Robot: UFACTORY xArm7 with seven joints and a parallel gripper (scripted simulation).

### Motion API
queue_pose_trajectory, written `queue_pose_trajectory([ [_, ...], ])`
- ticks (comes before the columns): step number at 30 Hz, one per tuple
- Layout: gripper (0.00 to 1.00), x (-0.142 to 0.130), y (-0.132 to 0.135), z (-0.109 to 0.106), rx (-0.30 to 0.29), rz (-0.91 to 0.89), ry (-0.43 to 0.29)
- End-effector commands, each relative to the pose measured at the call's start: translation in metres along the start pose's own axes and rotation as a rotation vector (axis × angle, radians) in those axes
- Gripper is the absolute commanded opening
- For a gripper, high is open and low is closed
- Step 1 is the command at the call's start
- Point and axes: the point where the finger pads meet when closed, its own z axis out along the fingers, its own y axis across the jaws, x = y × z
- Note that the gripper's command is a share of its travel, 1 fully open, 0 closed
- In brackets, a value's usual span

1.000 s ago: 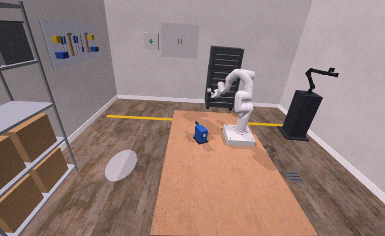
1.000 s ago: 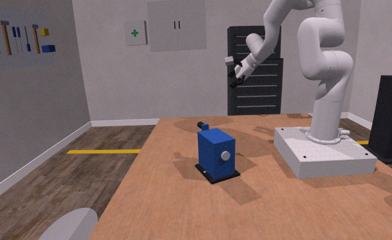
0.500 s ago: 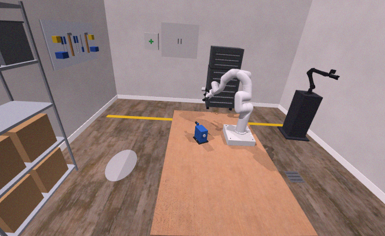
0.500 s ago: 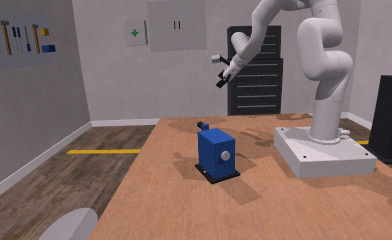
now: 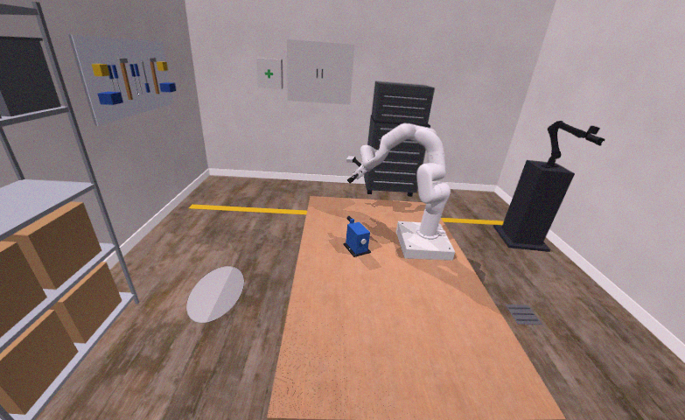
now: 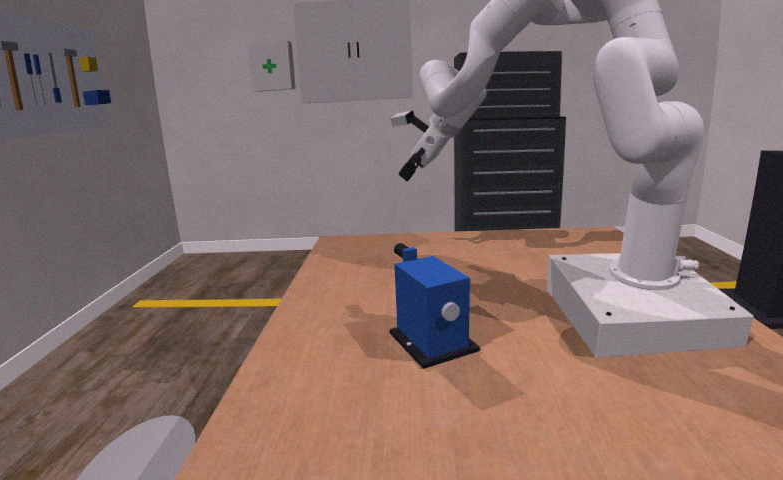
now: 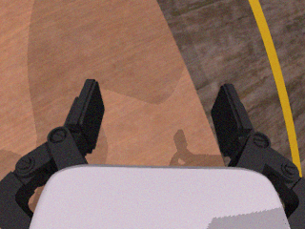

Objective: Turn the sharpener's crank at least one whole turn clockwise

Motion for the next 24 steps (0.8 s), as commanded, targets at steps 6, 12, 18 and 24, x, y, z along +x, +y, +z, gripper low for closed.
queue_pose_trajectory([
  [6, 1.0, 0.008, -0.077, -0.009, -0.002, 0.221, -0.12],
  [12, 1.0, 0.004, -0.126, -0.021, 0.008, 0.333, -0.201],
  [18, 1.0, -0.004, -0.175, -0.038, 0.016, 0.432, -0.293],
  [24, 1.0, -0.013, -0.217, -0.058, 0.019, 0.507, -0.382],
])
